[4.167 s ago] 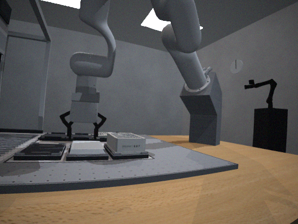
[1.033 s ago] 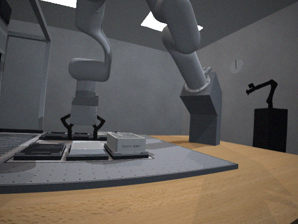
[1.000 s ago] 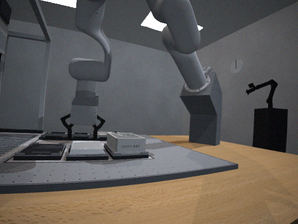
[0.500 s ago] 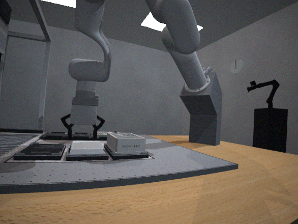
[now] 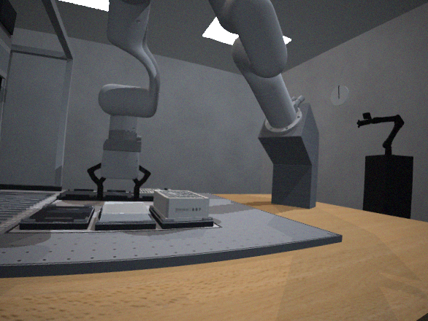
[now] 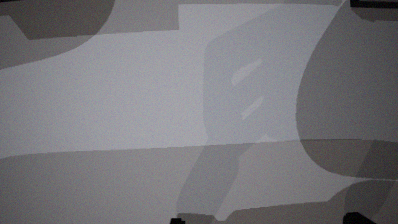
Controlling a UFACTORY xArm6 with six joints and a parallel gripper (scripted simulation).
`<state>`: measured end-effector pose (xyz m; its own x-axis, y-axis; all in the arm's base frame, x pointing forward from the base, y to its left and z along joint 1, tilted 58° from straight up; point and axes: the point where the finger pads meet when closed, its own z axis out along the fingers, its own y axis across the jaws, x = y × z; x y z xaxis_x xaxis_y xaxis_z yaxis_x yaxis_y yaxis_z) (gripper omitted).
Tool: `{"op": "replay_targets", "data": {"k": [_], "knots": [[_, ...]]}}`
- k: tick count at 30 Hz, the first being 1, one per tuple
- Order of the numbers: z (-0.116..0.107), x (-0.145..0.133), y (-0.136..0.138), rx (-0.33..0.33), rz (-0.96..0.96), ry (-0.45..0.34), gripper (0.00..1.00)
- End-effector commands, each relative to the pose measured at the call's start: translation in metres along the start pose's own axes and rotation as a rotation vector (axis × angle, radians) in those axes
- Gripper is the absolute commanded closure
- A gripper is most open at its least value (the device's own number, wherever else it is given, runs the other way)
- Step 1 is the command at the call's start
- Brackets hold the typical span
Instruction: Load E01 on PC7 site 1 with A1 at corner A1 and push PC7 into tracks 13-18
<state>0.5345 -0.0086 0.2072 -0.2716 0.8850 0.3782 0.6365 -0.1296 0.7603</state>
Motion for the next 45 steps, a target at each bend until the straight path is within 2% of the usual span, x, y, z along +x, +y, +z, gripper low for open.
{"op": "replay_targets", "data": {"k": [1,26,45], "knots": [[-0.001,0.000,0.001,-0.002,0.000,-0.001,0.00],[-0.001,0.010,0.001,-0.002,0.000,-0.001,0.00],[-0.029,0.010,0.001,-0.002,-0.001,-0.001,0.00]]}}
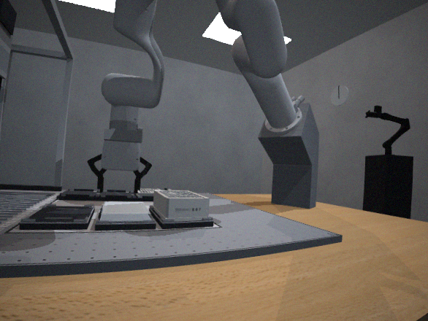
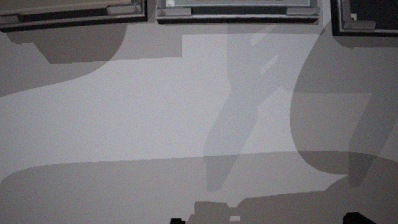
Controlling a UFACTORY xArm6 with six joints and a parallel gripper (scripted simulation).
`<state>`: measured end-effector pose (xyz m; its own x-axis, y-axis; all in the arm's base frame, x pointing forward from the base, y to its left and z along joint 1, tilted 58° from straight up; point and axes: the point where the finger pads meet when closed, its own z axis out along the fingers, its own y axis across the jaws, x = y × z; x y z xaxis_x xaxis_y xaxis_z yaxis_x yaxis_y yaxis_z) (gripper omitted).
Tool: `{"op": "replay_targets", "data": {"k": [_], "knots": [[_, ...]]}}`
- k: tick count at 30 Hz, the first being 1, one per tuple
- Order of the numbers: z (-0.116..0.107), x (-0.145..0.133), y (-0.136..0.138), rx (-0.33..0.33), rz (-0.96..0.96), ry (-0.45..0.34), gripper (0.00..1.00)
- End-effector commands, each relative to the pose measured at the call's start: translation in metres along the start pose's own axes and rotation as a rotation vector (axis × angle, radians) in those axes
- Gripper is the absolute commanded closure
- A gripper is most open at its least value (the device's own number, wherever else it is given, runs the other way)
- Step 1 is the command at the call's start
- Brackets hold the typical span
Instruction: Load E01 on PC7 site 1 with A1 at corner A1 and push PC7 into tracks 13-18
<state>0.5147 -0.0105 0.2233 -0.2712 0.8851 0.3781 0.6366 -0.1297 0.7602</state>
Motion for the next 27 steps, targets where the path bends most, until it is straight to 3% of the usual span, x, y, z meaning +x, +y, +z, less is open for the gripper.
{"op": "replay_targets", "data": {"k": [1,27], "knots": [[-0.007,0.000,0.001,-0.002,-0.001,-0.001,0.00],[-0.047,0.000,0.001,-0.002,-0.001,-0.001,0.00]]}}
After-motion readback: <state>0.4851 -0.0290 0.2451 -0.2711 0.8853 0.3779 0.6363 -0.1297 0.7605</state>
